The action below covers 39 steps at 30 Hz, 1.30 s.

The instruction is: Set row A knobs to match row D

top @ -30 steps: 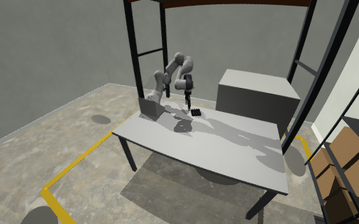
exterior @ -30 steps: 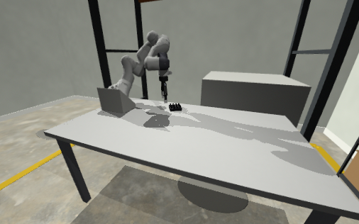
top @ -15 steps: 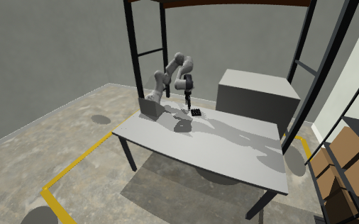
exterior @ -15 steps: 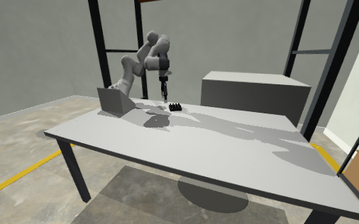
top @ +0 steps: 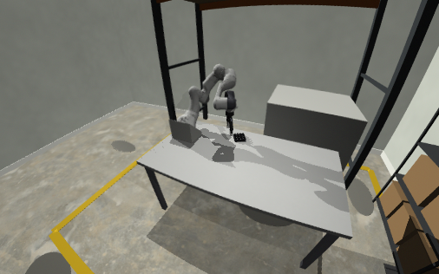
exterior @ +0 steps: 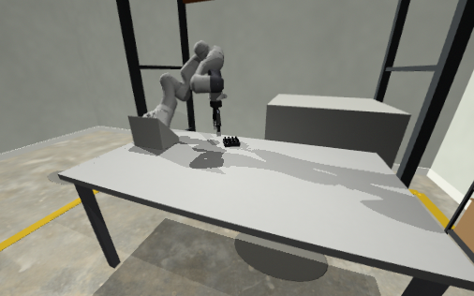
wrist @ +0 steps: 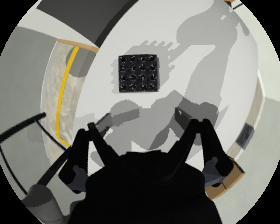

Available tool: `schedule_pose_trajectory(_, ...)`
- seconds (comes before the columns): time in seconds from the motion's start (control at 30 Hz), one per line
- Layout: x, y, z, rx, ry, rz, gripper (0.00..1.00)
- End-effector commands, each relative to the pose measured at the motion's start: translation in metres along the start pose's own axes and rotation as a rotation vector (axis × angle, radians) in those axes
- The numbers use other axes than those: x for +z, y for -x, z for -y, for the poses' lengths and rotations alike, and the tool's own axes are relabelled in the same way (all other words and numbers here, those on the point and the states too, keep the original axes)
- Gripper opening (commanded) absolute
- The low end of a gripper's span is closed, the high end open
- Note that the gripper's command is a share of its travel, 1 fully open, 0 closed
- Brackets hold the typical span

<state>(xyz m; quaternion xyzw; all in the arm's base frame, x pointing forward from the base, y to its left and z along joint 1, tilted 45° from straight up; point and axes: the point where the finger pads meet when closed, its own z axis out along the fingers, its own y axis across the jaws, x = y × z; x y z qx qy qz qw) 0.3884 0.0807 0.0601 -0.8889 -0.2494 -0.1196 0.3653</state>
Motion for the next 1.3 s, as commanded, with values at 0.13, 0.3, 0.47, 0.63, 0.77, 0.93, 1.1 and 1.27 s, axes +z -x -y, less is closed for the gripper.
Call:
schedule_pose_trajectory(0.13,0.000,0.000,0.000,-0.006,0.002,0.002,1.00)
schedule_pose_trajectory(0.3,0.000,0.000,0.000,-0.006,0.002,0.002,1.00)
schedule_pose_trajectory(0.47,-0.003,-0.010,0.006,0.049,0.003,0.002,1.00)
schedule_pose_trajectory(0.63,-0.011,-0.033,0.024,0.179,0.004,0.002,1.00)
schedule_pose_trajectory(0.77,-0.012,-0.039,0.028,0.211,0.004,0.002,1.00)
schedule_pose_trajectory(0.93,-0.016,-0.050,0.037,0.268,0.003,0.002,1.00)
schedule_pose_trajectory(1.1,-0.018,-0.059,0.046,0.320,0.002,0.001,1.00)
schedule_pose_trajectory(1.27,-0.019,-0.061,0.049,0.334,0.002,0.001,0.12)
